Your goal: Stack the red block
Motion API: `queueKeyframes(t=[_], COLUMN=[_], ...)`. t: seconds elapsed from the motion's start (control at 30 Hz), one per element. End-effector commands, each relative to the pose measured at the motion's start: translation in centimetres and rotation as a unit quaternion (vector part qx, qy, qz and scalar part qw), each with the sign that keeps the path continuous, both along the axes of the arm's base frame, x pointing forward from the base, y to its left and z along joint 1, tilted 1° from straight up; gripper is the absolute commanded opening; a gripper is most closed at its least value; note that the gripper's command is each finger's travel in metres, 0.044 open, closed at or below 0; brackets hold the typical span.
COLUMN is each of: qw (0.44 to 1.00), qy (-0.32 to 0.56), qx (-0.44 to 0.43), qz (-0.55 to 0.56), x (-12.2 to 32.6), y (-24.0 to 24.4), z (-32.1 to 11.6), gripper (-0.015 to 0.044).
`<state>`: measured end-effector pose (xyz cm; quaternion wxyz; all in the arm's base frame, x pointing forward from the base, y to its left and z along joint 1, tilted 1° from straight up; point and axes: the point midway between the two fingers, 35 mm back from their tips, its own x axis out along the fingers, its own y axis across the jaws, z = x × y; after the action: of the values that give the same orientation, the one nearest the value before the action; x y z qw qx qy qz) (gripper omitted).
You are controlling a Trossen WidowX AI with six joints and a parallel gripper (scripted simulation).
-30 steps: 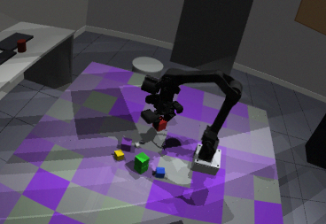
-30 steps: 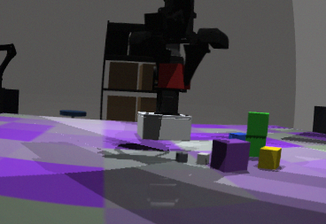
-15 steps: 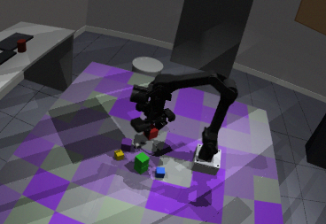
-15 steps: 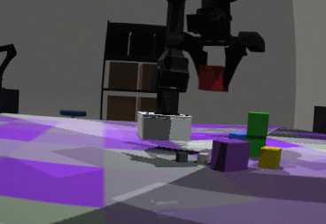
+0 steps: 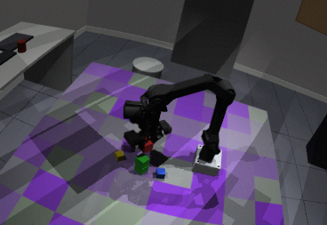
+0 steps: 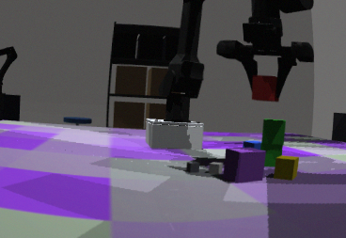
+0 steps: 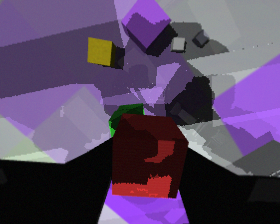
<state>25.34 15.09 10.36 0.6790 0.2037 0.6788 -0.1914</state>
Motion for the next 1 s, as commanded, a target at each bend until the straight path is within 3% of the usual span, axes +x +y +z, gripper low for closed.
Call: queueKeyframes(t=[0.0,0.57,0.97], qw=[1.000,1.000,1.000], qy=[-0.001,-0.001,-0.001], qx=[0.005,0.005,0.005], qz=[-0.002,-0.002,-0.002], x=[-0.5,-0.7,-0.7], y=[2.0,2.5,2.5], z=[0.1,-3.3,-3.3], gripper=[0.0000,0.0000,0.0000])
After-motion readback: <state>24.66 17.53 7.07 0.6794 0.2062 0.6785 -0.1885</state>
